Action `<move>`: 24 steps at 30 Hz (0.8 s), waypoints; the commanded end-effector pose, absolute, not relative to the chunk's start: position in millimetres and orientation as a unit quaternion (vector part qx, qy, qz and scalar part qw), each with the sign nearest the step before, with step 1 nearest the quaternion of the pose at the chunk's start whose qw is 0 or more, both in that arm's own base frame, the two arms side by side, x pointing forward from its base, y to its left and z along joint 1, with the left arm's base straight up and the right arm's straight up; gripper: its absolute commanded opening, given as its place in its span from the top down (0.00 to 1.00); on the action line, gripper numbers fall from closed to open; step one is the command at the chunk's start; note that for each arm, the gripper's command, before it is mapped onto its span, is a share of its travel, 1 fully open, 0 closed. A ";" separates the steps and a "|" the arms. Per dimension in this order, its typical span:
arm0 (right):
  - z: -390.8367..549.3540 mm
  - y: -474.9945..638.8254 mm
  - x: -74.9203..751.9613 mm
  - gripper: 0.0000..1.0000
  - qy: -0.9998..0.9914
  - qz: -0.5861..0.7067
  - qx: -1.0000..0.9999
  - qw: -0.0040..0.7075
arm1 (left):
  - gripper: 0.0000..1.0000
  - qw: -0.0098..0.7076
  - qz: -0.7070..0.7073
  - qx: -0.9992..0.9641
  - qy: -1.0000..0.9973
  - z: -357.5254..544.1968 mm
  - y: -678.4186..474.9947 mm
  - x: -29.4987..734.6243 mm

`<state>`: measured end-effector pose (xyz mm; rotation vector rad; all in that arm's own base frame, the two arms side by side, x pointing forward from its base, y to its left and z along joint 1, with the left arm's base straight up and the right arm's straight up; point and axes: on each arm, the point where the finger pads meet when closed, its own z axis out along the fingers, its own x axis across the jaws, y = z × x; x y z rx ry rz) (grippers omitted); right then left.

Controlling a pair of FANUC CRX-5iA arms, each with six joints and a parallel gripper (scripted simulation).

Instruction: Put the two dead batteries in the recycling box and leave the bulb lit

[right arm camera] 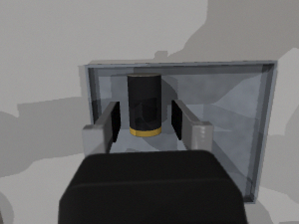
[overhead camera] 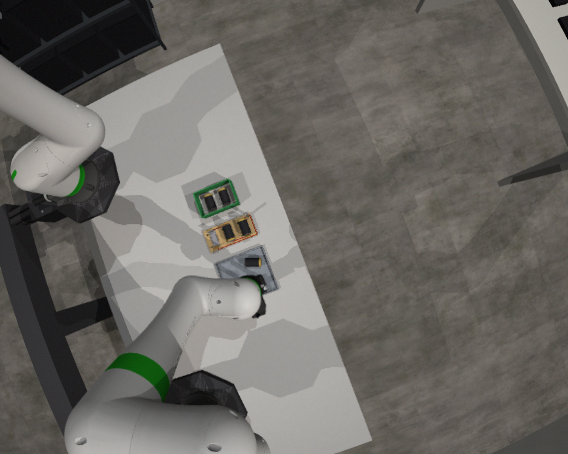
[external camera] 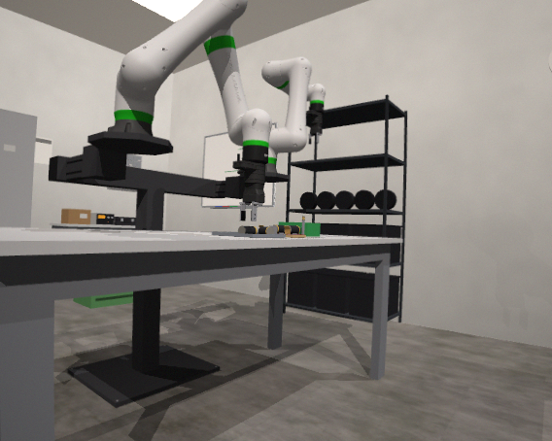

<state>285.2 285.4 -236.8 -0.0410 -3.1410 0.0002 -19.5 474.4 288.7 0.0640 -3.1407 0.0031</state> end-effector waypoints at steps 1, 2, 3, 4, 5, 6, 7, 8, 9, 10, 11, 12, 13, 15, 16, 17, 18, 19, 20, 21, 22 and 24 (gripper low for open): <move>-250.3 286.2 285.7 0.10 -1.000 -0.001 -0.013 0.000 | 0.00 0.000 0.000 0.020 -1.000 289.7 474.6 -19.3; -254.6 286.2 285.7 0.10 -1.000 -0.001 -0.013 0.000 | 0.00 0.000 0.000 0.020 -1.000 289.7 474.6 -19.3; -258.1 286.2 285.7 0.10 -1.000 -0.001 -0.013 0.000 | 0.00 0.000 0.000 0.020 -1.000 289.7 474.6 -19.3; -260.8 286.2 285.7 0.10 -1.000 -0.001 -0.013 0.000 | 0.00 0.000 0.000 0.020 -1.000 289.7 474.6 -19.3; -262.4 286.2 285.7 0.10 -1.000 -0.001 -0.013 0.000 | 0.00 0.000 0.000 0.020 -1.000 289.7 474.6 -19.3; -263.1 286.2 285.7 0.10 -1.000 -0.001 -0.013 0.000 | 0.00 0.000 0.000 0.020 -1.000 289.7 474.6 -19.3; -263.2 286.2 285.7 0.10 -1.000 -0.001 -0.013 0.000 | 0.00 0.000 0.000 0.020 -1.000 289.7 474.6 -19.3; -263.2 286.2 285.7 0.10 -1.000 -0.001 -0.013 0.000 | 0.00 0.000 0.000 0.020 -1.000 289.7 474.6 -19.3; -263.2 286.2 285.7 0.10 -1.000 -0.001 -0.013 0.000 | 0.00 0.000 0.000 0.020 -1.000 289.7 474.6 -19.3; -263.2 286.2 285.7 0.10 -1.000 -0.001 -0.013 0.000 | 0.00 0.000 0.000 0.020 -1.000 289.7 474.6 -19.3; -263.2 286.2 285.7 0.10 -1.000 -0.001 -0.013 0.000 | 0.00 0.000 0.000 0.020 -1.000 289.7 474.6 -19.3; -263.2 286.2 285.7 0.10 -1.000 -0.001 -0.013 0.000 | 0.00 0.000 0.000 0.020 -1.000 289.7 474.6 -19.3; -263.6 286.2 285.7 0.10 -1.000 -0.001 -0.013 0.000 | 0.00 0.000 0.000 0.020 -1.000 289.7 474.6 -19.3; -265.7 286.2 285.7 0.10 -1.000 -0.001 -0.013 0.000 | 0.00 0.000 0.000 0.020 -1.000 289.7 474.6 -19.3; -267.3 286.2 285.7 0.10 -1.000 -0.001 -0.013 0.000 | 0.00 0.000 0.000 0.020 -1.000 289.7 474.6 -19.3; -269.0 286.2 285.7 0.10 -1.000 -0.001 -0.013 0.000 | 0.00 0.000 0.000 0.020 -1.000 289.7 474.6 -19.3; -270.6 286.2 285.7 0.10 -1.000 -0.001 -0.013 0.000 | 0.00 0.000 0.000 0.020 -1.000 289.7 474.6 -19.3; -271.9 286.2 285.7 0.10 -1.000 -0.001 -0.013 0.000 | 0.00 0.000 0.000 0.020 -1.000 289.7 474.6 -19.3; -272.7 286.2 285.7 0.10 -1.000 -0.001 -0.013 0.000 | 0.00 0.000 0.000 0.020 -1.000 289.7 474.6 -19.3; -273.1 286.2 285.7 0.10 -1.000 -0.001 -0.013 0.000 | 0.00 0.000 0.000 0.020 -1.000 289.7 474.6 -19.3; -273.2 286.2 285.7 0.10 -1.000 -0.001 -0.013 0.000 | 0.00 0.000 0.000 0.020 -1.000 289.7 474.6 -19.3; -273.2 286.2 285.7 0.10 -1.000 -0.001 -0.013 0.000 | 0.00 0.000 0.000 0.020 -1.000 289.7 474.6 -19.3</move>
